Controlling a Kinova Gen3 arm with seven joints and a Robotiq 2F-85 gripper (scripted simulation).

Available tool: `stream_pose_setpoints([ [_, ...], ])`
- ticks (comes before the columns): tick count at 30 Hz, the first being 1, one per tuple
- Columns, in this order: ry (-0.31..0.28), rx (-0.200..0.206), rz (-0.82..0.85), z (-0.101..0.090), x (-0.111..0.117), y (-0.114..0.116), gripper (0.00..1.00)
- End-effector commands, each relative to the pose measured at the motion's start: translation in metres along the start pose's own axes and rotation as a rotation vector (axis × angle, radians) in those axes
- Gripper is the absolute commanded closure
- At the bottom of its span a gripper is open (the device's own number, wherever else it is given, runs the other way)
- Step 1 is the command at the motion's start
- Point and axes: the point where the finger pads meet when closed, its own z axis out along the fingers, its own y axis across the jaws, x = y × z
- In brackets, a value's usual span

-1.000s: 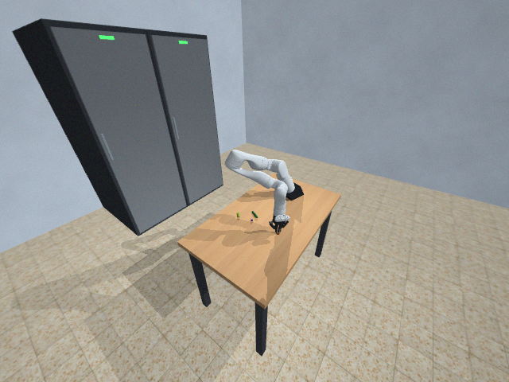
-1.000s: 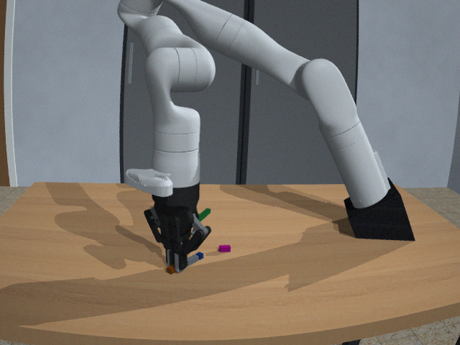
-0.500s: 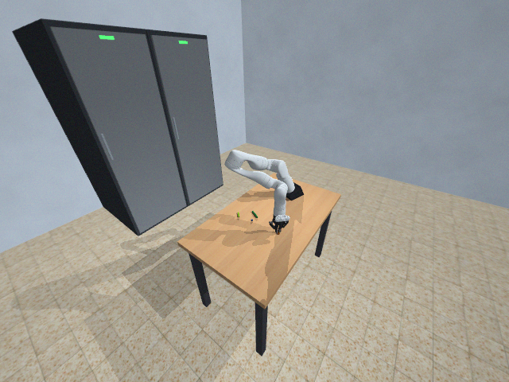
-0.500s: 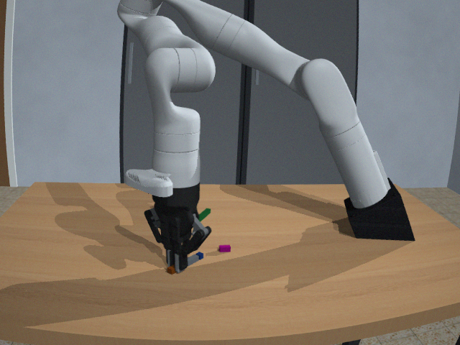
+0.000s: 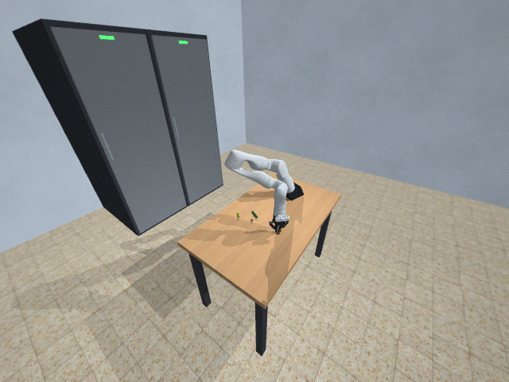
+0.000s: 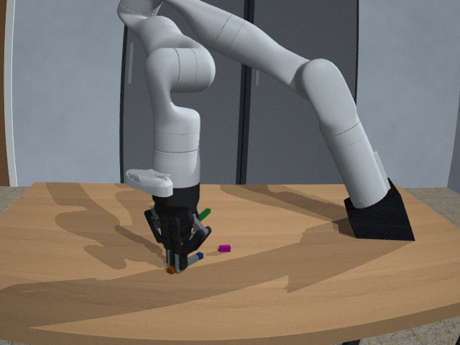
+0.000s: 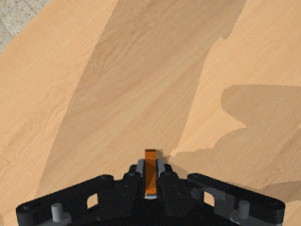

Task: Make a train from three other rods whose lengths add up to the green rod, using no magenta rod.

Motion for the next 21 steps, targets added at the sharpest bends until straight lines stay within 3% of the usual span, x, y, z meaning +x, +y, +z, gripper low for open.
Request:
stream_pose_setpoints([
  [1,0.003,0.001,0.004,0.0006,-0.0003,-0.0006,0.95],
  [21,0.003,0.001,0.004,0.0006,-0.0003,-0.0006,0.76],
])
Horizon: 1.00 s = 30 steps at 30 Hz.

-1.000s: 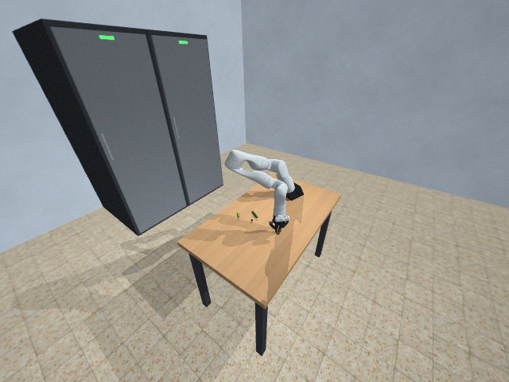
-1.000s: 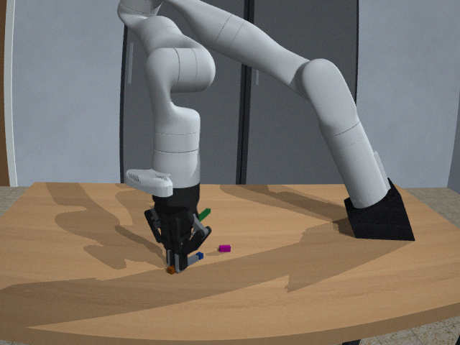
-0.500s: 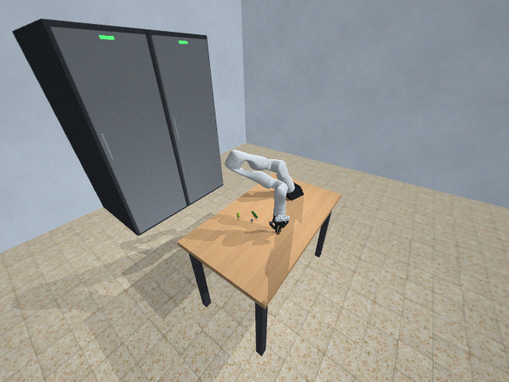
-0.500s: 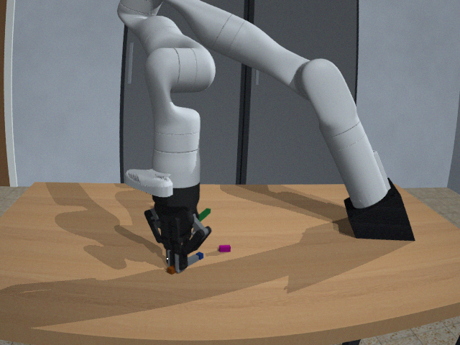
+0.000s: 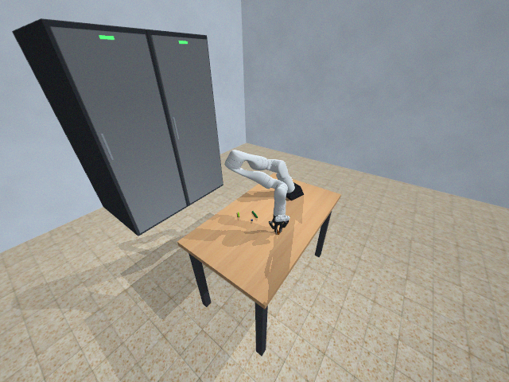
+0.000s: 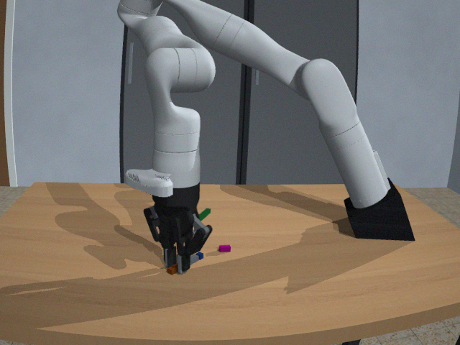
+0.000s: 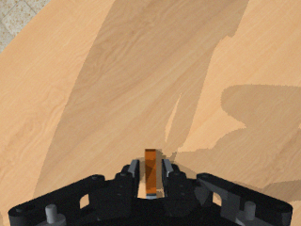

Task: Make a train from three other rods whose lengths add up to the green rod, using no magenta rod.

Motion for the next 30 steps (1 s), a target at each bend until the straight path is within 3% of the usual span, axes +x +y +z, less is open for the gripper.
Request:
stream_pose_setpoints([
  [1,0.003,0.001,0.004,0.001,0.0,-0.001,0.76],
  [16,0.004,0.001,0.004,-0.005,0.001,0.0,0.76],
  [30,0.008,0.0,0.003,-0.052,0.003,0.0,0.76],
])
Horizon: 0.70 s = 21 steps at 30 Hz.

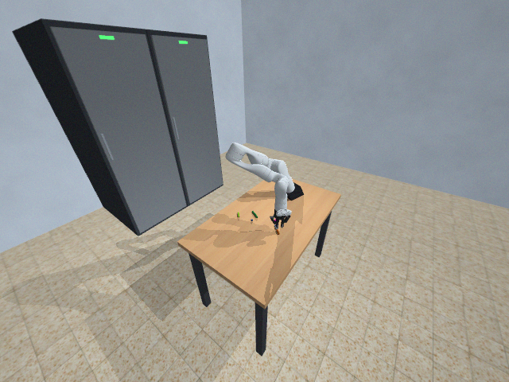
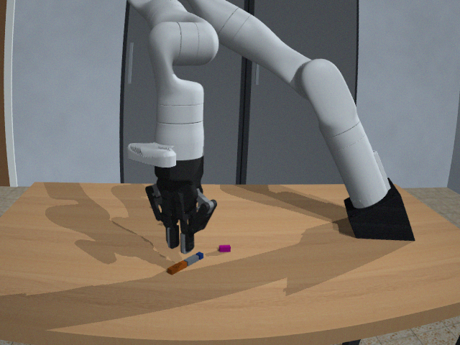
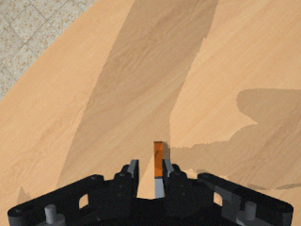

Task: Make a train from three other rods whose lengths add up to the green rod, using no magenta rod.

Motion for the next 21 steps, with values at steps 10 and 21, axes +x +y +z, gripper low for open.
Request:
stream_pose_setpoints([
  [10,0.007,-0.016,0.002,-0.041,0.003,0.007,0.76],
  [21,0.007,-0.016,0.002,-0.048,0.003,0.007,0.76],
])
